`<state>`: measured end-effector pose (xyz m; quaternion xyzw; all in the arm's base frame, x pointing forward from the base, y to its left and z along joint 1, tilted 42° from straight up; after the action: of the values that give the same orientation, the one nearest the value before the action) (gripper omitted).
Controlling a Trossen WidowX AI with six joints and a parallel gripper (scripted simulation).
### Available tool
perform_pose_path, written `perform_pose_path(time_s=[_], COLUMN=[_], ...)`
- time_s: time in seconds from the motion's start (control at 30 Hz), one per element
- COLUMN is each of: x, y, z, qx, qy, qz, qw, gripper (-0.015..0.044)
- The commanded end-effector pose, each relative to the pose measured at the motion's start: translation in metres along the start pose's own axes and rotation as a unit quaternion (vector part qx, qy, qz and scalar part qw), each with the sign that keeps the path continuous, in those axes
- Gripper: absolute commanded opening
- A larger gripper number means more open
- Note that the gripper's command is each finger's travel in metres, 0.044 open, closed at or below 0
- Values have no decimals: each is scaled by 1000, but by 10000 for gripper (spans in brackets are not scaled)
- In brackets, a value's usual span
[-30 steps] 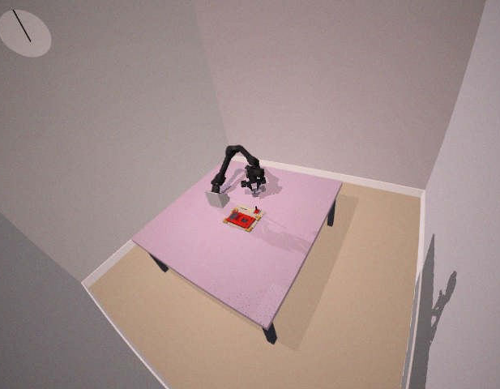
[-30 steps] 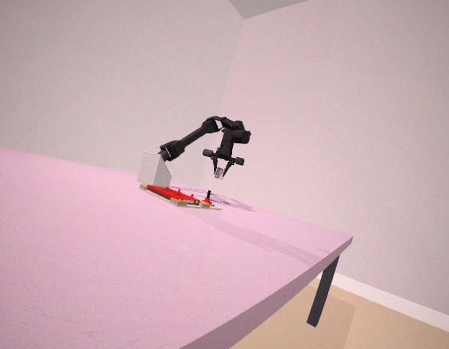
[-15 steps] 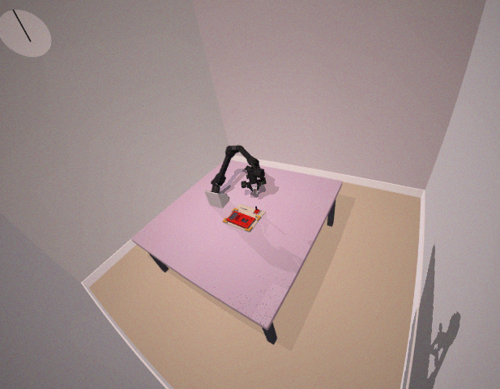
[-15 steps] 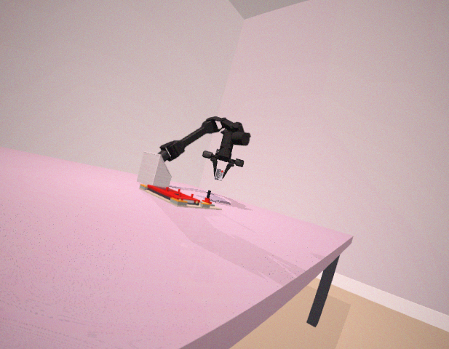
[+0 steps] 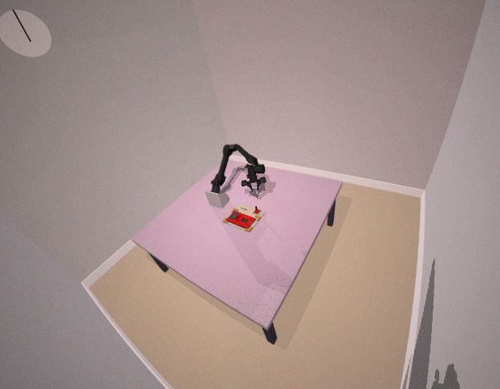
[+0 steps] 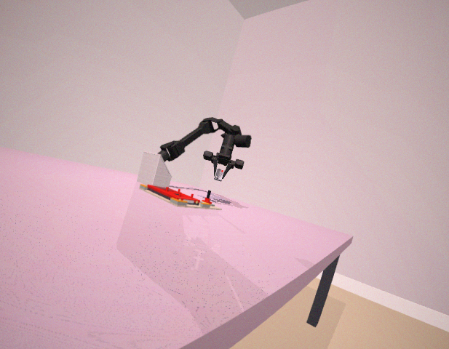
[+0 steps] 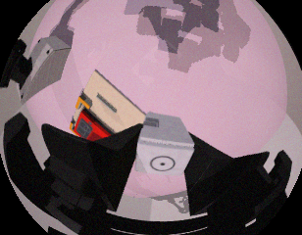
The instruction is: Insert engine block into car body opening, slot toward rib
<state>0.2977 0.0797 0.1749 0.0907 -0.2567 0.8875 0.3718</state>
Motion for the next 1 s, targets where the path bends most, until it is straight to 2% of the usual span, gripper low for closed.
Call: perform_pose_path(time_s=[0.0,0.43,0.97], x=[15,57,65], y=[0,-2,-4], z=[-2,-13,-42], qx=[7,5,4], qy=[62,252,254], qz=[-1,-6,-7], qw=[998,968,967], gripper=[0,0,0])
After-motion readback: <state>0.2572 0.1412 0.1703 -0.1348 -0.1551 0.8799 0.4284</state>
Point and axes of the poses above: the point midway between the two fingers, 35 mm back from their tips, its own z axis back along the fingers, its own y axis across the jaws, x = y × z, the point moved 8 cm from there along z, back along the fingers, and after that the axes turned 3 degrees about z, right-handed, at the moved point
